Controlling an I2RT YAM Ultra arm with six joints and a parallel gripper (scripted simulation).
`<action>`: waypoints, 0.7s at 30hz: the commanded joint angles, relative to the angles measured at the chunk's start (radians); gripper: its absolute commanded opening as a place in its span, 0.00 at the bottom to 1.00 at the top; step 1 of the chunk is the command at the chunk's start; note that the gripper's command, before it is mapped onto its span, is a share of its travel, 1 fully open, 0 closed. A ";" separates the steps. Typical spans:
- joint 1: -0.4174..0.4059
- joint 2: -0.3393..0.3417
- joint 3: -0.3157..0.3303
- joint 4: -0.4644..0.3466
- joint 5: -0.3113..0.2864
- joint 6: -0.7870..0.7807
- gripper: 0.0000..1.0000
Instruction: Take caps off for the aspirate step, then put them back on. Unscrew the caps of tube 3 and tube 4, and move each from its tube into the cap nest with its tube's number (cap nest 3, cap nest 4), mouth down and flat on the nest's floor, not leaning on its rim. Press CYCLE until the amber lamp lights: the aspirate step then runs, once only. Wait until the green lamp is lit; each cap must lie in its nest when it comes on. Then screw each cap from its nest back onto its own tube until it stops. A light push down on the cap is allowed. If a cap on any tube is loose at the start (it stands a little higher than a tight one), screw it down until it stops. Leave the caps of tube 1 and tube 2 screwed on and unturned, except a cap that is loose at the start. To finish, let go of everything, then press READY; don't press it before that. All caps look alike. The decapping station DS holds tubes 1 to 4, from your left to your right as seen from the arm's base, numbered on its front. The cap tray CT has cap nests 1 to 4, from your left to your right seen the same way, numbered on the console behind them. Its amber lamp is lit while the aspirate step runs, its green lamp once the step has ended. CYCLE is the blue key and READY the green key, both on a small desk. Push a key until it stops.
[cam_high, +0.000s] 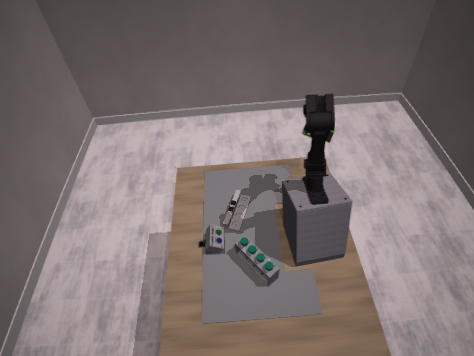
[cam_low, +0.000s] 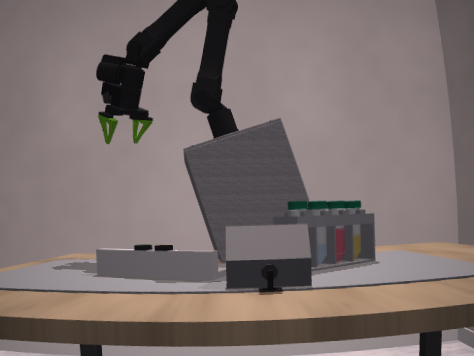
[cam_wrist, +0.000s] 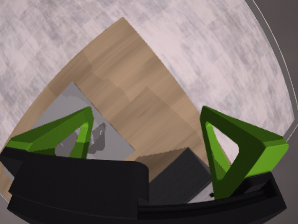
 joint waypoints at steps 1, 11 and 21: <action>0.000 -0.003 0.005 0.002 0.001 0.000 1.00; 0.000 -0.003 0.005 0.002 0.001 0.000 1.00; 0.000 -0.003 0.005 0.002 0.000 0.000 0.49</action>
